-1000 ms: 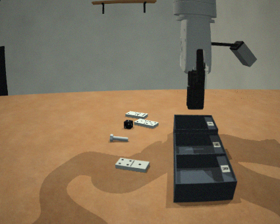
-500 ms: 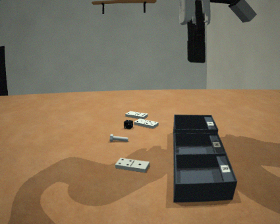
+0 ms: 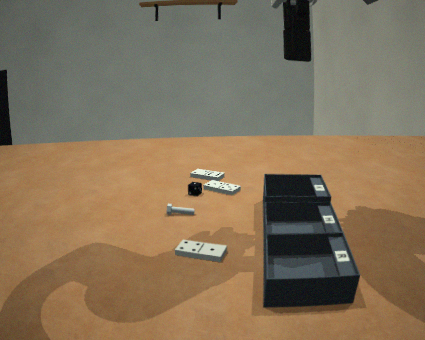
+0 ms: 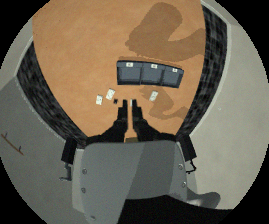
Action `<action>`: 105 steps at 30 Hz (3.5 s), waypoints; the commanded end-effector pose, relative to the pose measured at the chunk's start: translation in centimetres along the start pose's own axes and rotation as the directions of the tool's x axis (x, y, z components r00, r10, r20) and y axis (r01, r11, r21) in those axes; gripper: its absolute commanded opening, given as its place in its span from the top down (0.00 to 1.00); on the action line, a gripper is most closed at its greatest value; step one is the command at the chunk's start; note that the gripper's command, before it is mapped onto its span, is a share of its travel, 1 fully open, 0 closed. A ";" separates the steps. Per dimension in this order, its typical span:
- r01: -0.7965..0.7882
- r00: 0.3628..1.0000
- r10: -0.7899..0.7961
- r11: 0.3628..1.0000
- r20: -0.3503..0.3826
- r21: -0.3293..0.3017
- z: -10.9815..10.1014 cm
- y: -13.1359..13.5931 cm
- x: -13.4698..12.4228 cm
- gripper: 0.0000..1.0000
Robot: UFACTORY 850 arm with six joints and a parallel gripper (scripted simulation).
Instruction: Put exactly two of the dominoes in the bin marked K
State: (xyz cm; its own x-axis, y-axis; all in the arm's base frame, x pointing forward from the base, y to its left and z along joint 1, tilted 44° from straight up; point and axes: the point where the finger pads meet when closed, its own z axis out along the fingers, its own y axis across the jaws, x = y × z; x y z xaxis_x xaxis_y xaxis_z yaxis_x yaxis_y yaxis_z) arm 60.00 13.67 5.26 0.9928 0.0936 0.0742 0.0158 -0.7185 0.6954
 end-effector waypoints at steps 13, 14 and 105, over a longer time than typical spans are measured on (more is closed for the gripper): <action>-0.361 0.933 0.361 0.933 0.002 0.001 5.6 -6.1 -5.4 0.59; -0.383 0.924 0.383 0.924 -0.001 0.001 6.0 -6.7 -5.8 0.59; -0.387 0.922 0.387 0.922 -0.001 0.001 18.4 -14.0 -12.3 0.59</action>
State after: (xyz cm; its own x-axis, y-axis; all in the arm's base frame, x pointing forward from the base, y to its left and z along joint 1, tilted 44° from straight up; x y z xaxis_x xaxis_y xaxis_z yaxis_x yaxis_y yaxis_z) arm 49.61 10.05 -18.33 0.9219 -0.1916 0.3368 -0.3691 -0.6987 0.6129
